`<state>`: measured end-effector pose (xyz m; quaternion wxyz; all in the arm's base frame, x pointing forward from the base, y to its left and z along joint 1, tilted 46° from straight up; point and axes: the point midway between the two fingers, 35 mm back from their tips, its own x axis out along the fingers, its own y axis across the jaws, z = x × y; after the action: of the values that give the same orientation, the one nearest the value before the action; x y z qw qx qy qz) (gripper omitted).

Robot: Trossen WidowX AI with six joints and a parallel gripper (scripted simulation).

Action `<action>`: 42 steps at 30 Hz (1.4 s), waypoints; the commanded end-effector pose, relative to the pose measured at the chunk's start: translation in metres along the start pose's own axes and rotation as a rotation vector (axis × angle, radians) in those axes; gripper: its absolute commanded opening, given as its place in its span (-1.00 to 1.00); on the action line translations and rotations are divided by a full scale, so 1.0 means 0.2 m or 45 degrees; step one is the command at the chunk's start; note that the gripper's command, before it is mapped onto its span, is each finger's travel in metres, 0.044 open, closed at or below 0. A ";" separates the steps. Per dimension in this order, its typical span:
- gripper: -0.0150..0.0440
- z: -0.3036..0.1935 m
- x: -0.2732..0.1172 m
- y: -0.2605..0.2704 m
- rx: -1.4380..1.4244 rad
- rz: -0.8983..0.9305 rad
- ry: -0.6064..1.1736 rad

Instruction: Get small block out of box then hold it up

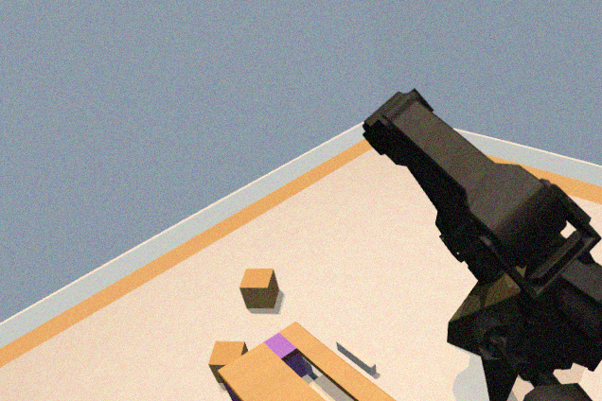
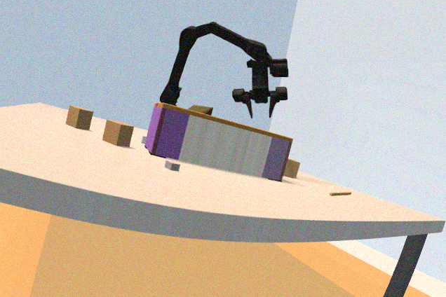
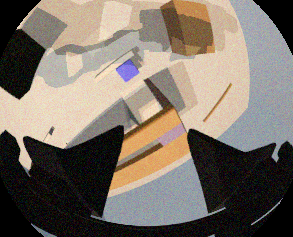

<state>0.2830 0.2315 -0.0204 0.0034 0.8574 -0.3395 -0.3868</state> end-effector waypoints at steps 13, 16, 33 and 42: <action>0.47 0.06 0.04 0.00 -0.843 0.072 0.089; 0.47 0.06 0.04 0.00 -0.843 0.072 0.089; 0.47 0.18 0.47 0.15 -0.843 0.075 0.093; 0.47 0.19 0.51 0.16 -0.843 0.074 0.092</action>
<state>0.2883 0.1668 -0.0996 0.2961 0.8176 -0.2170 -0.4435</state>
